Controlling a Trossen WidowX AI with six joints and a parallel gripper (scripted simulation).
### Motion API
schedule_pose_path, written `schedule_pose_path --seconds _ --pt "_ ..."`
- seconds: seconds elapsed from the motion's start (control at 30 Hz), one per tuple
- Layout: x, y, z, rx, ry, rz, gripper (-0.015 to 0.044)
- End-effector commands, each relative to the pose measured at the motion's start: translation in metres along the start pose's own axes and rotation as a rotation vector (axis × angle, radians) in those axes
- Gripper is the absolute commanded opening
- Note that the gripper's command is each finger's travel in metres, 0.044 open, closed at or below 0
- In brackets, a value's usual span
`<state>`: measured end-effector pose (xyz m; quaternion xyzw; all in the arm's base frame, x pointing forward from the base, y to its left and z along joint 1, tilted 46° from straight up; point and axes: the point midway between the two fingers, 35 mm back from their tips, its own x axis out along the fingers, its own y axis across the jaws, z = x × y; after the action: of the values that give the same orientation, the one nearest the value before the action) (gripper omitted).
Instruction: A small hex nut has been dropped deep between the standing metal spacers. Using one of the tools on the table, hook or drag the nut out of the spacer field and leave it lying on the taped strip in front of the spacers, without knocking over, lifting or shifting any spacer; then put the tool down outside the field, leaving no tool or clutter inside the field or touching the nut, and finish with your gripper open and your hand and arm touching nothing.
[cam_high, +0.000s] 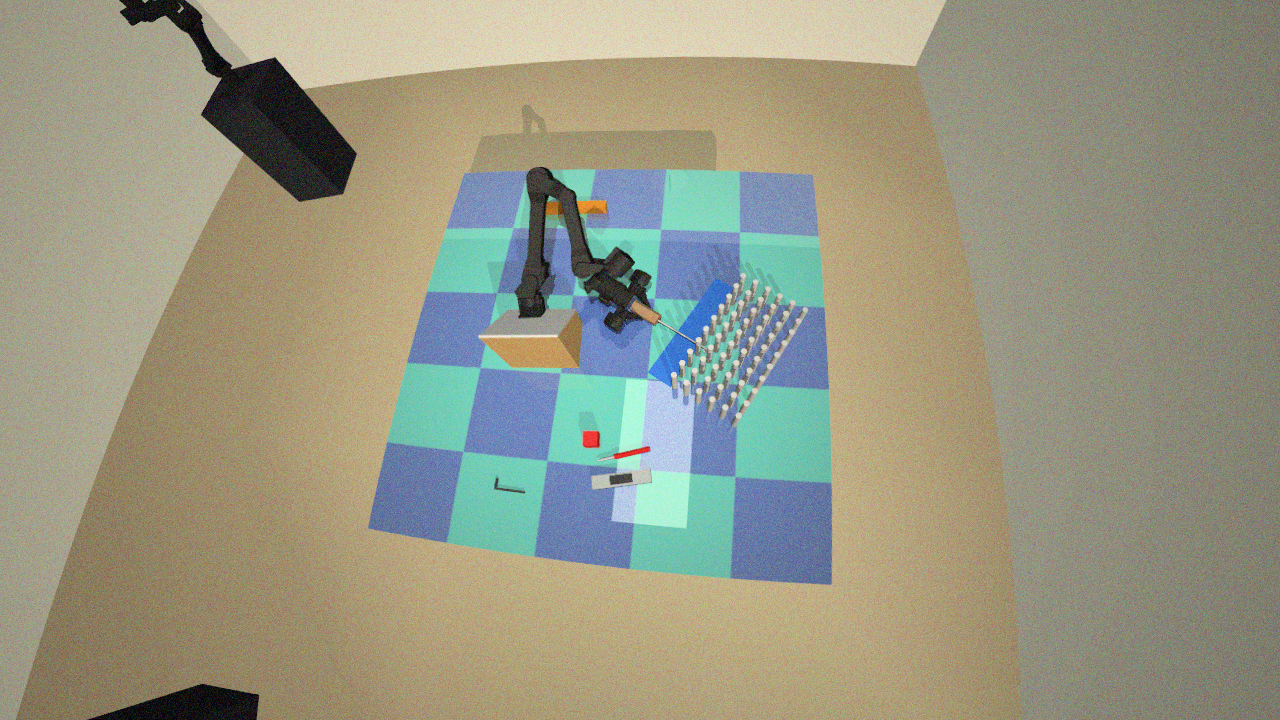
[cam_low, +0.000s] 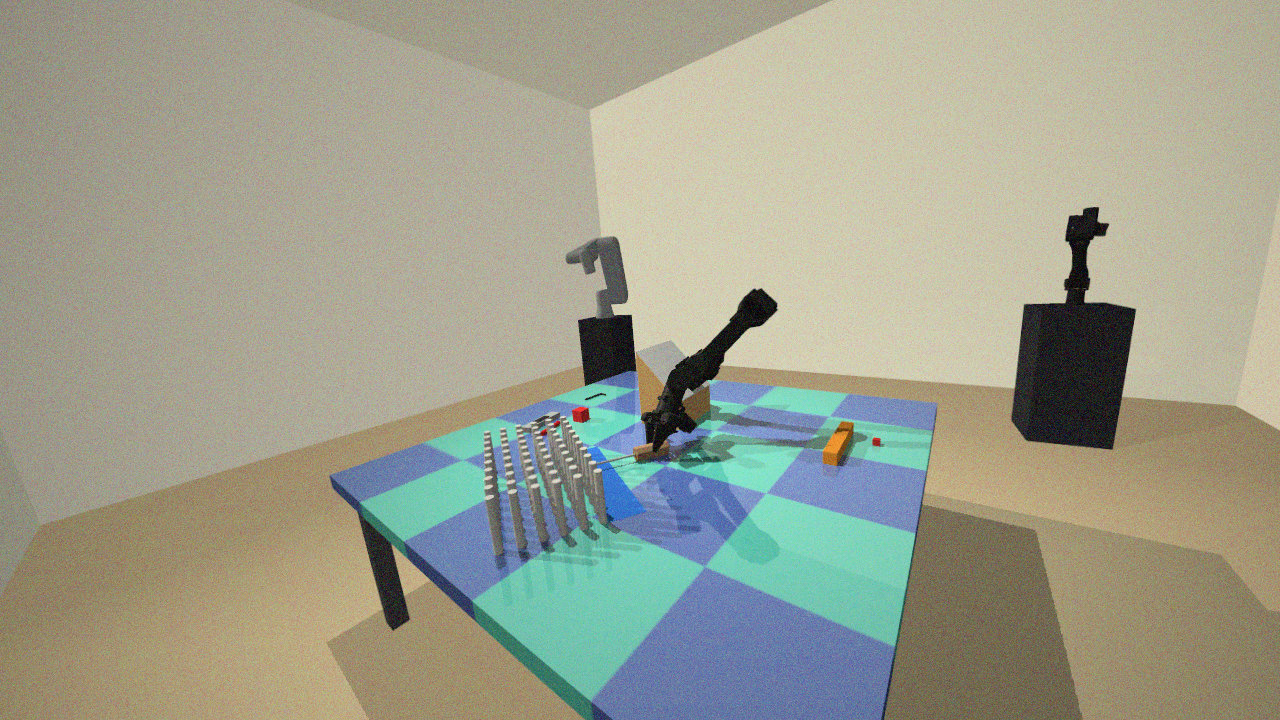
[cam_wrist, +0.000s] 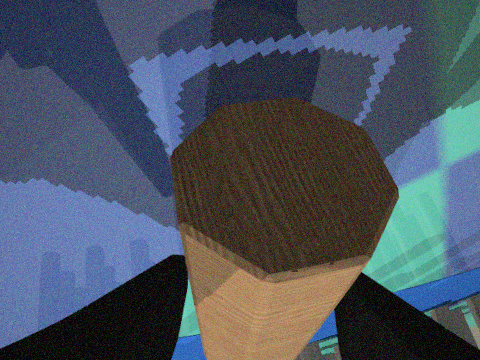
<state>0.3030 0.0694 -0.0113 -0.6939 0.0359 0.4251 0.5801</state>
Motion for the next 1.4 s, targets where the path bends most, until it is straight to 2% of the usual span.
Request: schedule_pose_path --seconds 0.0,1.37 --pt "-0.002 0.0 0.002 0.005 0.003 0.002 0.0" --pt "-0.013 0.0 0.019 0.006 0.002 0.002 0.0"
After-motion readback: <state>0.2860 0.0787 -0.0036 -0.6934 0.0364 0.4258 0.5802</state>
